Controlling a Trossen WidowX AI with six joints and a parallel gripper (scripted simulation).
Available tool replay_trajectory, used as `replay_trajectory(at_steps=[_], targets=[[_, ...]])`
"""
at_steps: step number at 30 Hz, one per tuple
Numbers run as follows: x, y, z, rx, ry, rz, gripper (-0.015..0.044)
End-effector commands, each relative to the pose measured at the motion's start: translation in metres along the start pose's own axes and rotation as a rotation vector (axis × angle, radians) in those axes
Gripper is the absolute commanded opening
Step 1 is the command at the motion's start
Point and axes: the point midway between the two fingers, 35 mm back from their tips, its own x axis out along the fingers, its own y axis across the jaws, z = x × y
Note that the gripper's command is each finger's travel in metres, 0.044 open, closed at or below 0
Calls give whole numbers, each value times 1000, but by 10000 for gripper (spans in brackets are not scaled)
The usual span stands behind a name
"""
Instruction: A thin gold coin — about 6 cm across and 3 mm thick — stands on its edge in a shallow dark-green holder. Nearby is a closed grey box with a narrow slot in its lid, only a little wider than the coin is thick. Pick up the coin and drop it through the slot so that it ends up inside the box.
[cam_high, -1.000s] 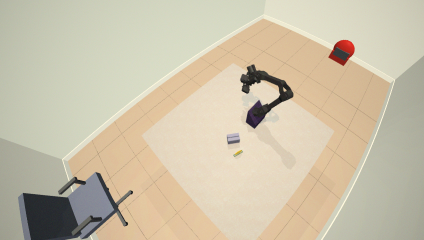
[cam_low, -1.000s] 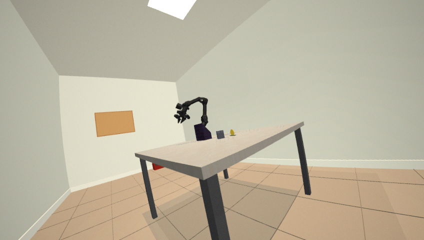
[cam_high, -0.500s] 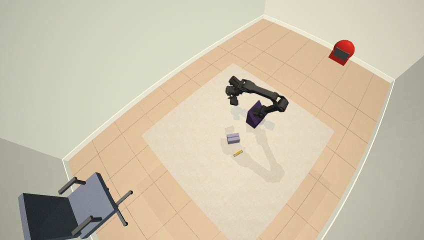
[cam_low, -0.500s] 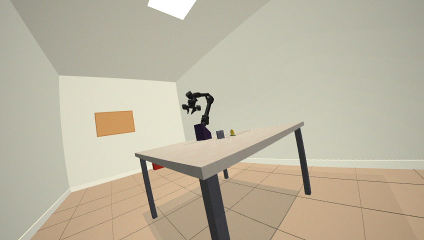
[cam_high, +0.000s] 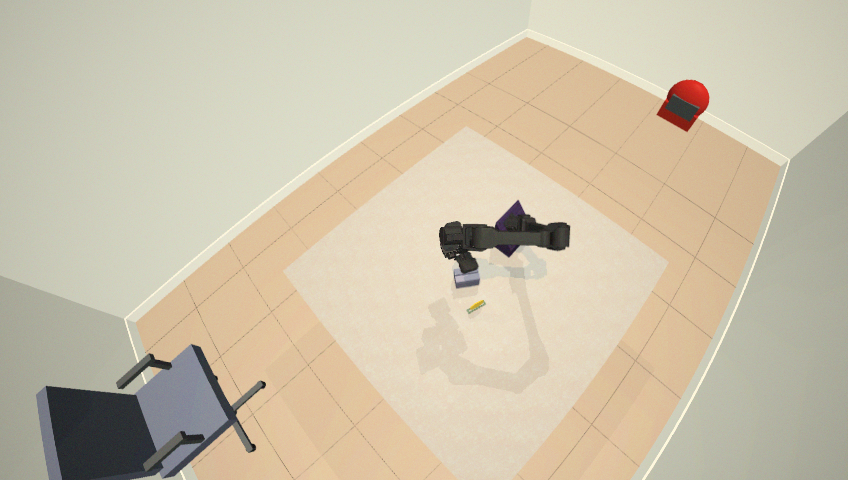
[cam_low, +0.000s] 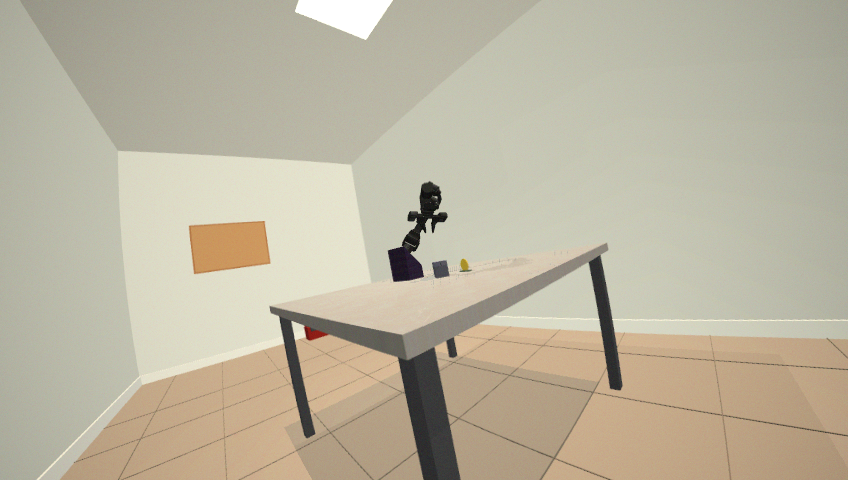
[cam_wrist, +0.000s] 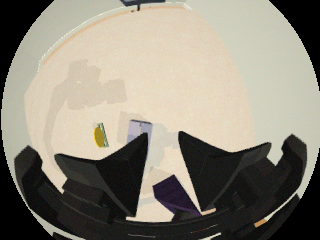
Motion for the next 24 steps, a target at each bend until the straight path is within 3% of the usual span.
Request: replay_trajectory(at_steps=[1,9,14,18,24], targets=[[16,50,-5,-44,70,55,161],[45,160,-41,-135,269,198,161],[45,163,-42,-137,275,201,161],[73,174,-55,-137,275,203,161],[80,176,-58,-137,275,203,161]])
